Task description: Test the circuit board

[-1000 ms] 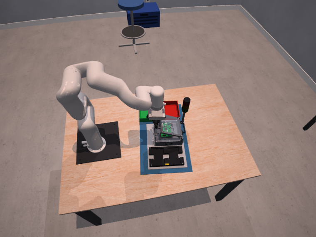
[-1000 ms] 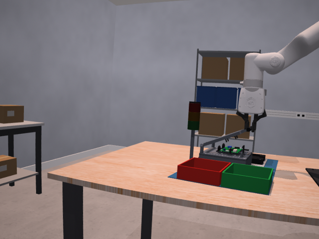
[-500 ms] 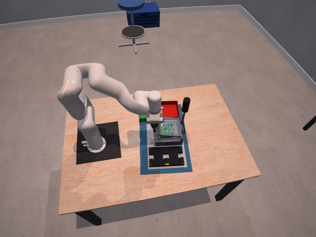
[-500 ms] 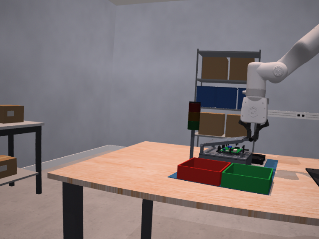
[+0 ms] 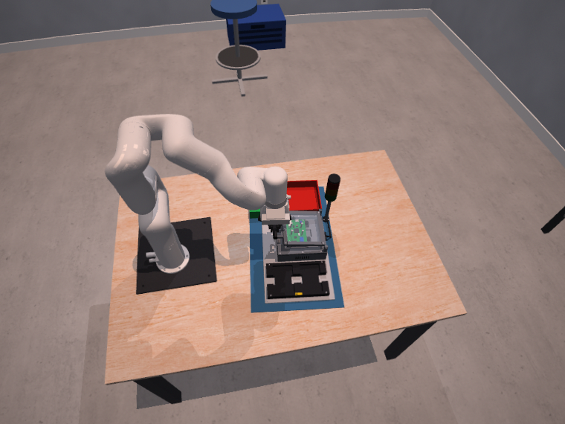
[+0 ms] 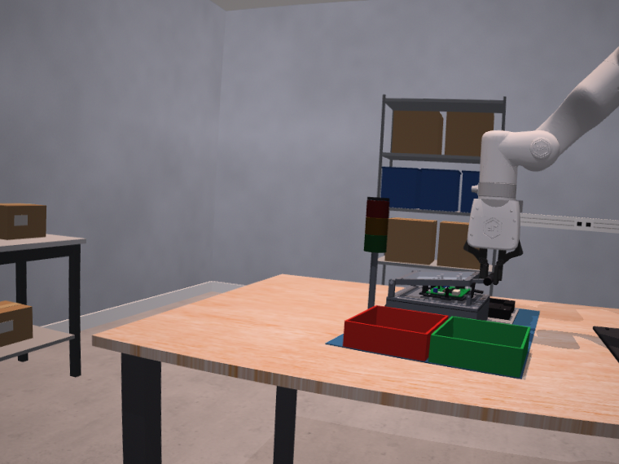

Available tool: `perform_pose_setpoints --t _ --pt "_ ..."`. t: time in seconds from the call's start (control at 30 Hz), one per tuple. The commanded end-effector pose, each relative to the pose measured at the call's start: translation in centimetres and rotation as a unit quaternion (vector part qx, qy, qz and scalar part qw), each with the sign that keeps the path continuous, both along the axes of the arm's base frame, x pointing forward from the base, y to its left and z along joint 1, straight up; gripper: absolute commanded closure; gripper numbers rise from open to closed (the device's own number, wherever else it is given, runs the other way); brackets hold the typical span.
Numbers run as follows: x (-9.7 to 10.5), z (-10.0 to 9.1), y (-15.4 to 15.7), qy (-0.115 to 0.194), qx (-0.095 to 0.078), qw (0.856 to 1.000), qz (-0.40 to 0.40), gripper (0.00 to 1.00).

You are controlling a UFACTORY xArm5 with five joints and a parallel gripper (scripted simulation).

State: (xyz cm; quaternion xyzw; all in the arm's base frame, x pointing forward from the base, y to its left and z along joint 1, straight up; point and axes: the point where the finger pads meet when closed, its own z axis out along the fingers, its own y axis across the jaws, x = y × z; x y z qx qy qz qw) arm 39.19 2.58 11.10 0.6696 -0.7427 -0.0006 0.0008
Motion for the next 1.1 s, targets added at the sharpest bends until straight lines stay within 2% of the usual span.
perform_pose_setpoints --t 0.0,1.07 --pt "0.07 -0.26 0.01 -0.001 0.000 1.000 0.000 1.00" --pt "0.01 -0.79 0.01 -0.001 0.000 1.000 0.000 1.00"
